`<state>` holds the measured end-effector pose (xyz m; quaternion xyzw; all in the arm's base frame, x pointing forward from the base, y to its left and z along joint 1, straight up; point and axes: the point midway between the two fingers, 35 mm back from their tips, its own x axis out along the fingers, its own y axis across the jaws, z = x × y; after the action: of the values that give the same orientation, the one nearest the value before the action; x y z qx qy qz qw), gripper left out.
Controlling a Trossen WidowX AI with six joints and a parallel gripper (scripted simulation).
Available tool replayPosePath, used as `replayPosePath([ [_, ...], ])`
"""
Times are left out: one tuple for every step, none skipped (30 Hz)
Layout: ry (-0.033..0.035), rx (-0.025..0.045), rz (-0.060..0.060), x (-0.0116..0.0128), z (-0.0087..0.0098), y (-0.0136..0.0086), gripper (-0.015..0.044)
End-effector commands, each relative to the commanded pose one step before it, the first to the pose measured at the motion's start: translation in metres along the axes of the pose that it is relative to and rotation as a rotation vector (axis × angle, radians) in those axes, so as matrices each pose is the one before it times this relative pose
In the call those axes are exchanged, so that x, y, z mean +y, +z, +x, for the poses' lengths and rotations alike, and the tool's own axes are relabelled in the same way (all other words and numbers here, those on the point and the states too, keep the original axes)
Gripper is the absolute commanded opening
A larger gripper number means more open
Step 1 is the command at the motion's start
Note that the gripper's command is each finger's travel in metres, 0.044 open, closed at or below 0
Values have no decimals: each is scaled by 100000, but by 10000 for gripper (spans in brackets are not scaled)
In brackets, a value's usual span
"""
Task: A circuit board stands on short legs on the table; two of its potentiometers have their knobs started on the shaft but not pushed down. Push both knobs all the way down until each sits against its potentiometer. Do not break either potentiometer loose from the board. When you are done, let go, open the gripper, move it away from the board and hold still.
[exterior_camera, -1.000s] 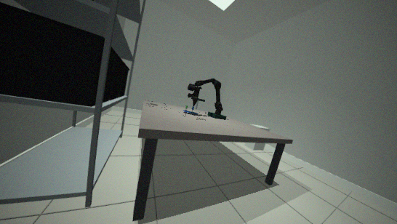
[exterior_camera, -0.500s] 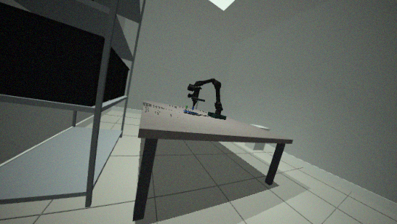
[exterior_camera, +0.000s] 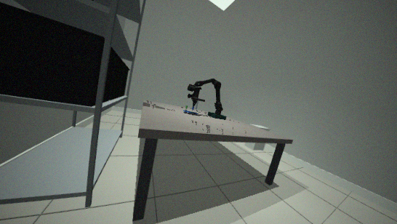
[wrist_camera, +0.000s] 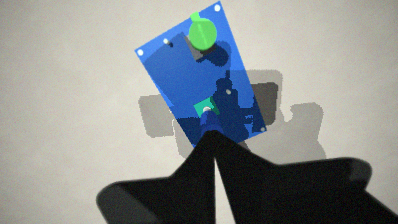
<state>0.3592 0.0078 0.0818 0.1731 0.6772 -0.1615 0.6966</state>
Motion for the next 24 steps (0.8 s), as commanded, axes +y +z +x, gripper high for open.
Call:
replayPosePath([
  [-503, -231, -514, -68, -9, 49, 0],
  [0, 0, 0, 0, 0, 0, 0],
  [0, 0, 0, 0, 0, 0, 0],
  [0, 0, 0, 0, 0, 0, 0],
  [0, 0, 0, 0, 0, 0, 0],
  [0, 0, 0, 0, 0, 0, 0],
  [0, 0, 0, 0, 0, 0, 0],
  [0, 0, 0, 0, 25, 0, 0],
  [0, 0, 0, 0, 44, 0, 0],
  [0, 0, 0, 0, 66, 0, 0],
  [0, 0, 0, 0, 91, -1, 0],
  [0, 0, 0, 0, 98, -1, 0],
  [0, 0, 0, -1, 109, -1, 0],
  [0, 1, 0, -1, 125, -2, 0],
  [0, 1, 0, -1, 118, -2, 0],
  [0, 0, 0, -1, 74, -2, 0],
  [0, 0, 0, 0, 25, -1, 0],
  [0, 0, 0, 0, 0, 0, 0],
  [0, 0, 0, 0, 0, 0, 0],
  [0, 0, 0, 0, 0, 0, 0],
  [0, 0, 0, 0, 0, 0, 0],
  [0, 0, 0, 0, 0, 0, 0],
  [0, 0, 0, 0, 26, 0, 0],
  [0, 0, 0, 0, 45, 1, 0],
])
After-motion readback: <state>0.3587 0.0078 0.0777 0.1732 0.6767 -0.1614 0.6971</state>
